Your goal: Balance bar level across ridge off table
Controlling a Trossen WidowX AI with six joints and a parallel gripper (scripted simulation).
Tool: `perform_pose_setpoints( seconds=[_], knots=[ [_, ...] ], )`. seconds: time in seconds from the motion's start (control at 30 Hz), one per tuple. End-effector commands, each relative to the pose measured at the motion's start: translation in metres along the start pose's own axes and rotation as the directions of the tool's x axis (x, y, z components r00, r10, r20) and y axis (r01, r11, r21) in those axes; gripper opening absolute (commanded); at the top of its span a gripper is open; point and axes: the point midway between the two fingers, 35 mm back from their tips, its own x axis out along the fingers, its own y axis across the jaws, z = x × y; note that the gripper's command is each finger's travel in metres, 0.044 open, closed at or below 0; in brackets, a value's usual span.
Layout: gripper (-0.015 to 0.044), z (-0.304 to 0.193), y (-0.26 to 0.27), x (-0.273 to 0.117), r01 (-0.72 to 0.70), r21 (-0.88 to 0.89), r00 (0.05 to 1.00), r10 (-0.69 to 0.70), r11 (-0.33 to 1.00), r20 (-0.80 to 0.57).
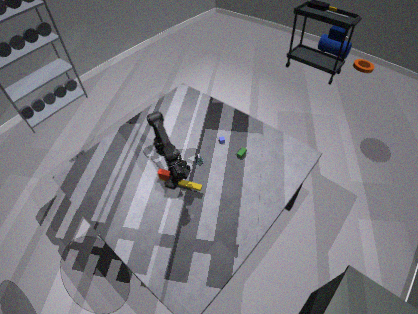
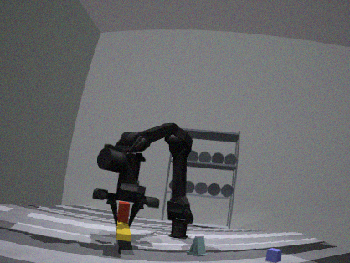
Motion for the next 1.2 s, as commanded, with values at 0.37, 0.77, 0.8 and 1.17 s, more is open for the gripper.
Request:
perform_pose_setpoints(
  seconds=[0.37,0.77,0.8,1.17],
  knots=[
    [0.0000,0.000,0.001,-0.045,0.011,-0.005,1.000,-0.011,1.000,0.015],
    [0.0000,0.001,0.007,-0.062,0.011,-0.018,1.000,-0.010,1.000,0.016],
    [0.0000,0.004,0.010,-0.062,0.010,-0.026,1.000,-0.010,1.000,0.016],
    [0.0000,0.031,0.045,-0.063,0.009,-0.117,1.000,-0.007,0.993,0.018]
  ],
)
